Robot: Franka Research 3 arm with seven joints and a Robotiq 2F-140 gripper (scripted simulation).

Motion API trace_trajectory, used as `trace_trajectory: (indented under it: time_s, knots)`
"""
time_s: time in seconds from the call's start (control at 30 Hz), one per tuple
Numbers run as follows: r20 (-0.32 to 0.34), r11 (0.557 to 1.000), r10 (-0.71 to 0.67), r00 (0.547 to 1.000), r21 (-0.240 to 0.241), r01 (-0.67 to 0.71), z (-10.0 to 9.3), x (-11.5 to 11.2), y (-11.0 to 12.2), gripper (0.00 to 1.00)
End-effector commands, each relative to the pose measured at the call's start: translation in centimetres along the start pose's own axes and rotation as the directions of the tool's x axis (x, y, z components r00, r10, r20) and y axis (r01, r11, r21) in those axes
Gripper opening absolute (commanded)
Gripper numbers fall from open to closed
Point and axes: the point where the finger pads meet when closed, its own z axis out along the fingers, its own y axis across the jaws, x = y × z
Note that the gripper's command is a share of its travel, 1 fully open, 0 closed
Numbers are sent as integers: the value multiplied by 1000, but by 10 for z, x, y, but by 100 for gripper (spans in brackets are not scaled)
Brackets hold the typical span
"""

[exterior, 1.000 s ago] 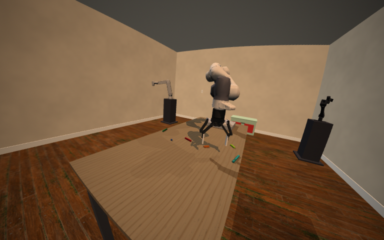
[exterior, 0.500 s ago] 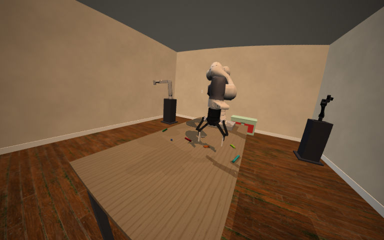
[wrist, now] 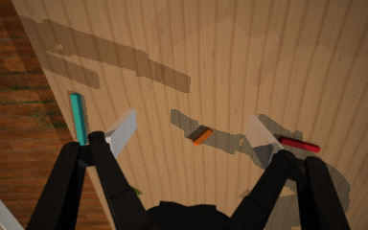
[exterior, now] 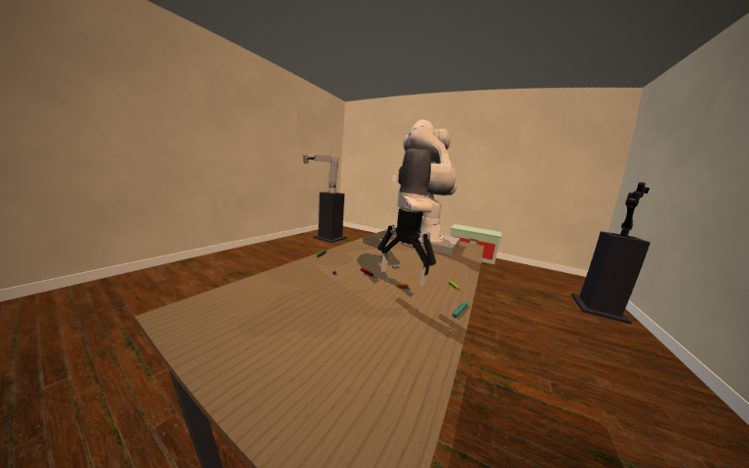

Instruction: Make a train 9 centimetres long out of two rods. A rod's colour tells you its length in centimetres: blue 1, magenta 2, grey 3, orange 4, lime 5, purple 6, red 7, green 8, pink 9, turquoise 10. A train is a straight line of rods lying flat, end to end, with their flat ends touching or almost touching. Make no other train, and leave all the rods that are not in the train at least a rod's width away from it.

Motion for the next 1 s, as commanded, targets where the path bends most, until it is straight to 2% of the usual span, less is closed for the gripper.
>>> trace_trajectory:
  time_s: [0.0,0.2,0.27,0.3,0.77,0.83,0.87,0.97]
  knots:
    - [-7,986,167,986,2,-167,0,1,3,100]
    - [-7,960,280,960,3,-280,0,2,14,100]
    - [-7,960,280,960,3,-280,0,2,14,100]
    - [-6,944,329,944,3,-329,0,2,19,100]
    - [-5,822,569,822,4,-569,0,3,45,100]
    - [-5,822,569,822,4,-569,0,3,45,100]
    - [-5,792,611,792,5,-611,0,3,50,100]
    - [-4,756,654,756,5,-654,0,4,55,100]
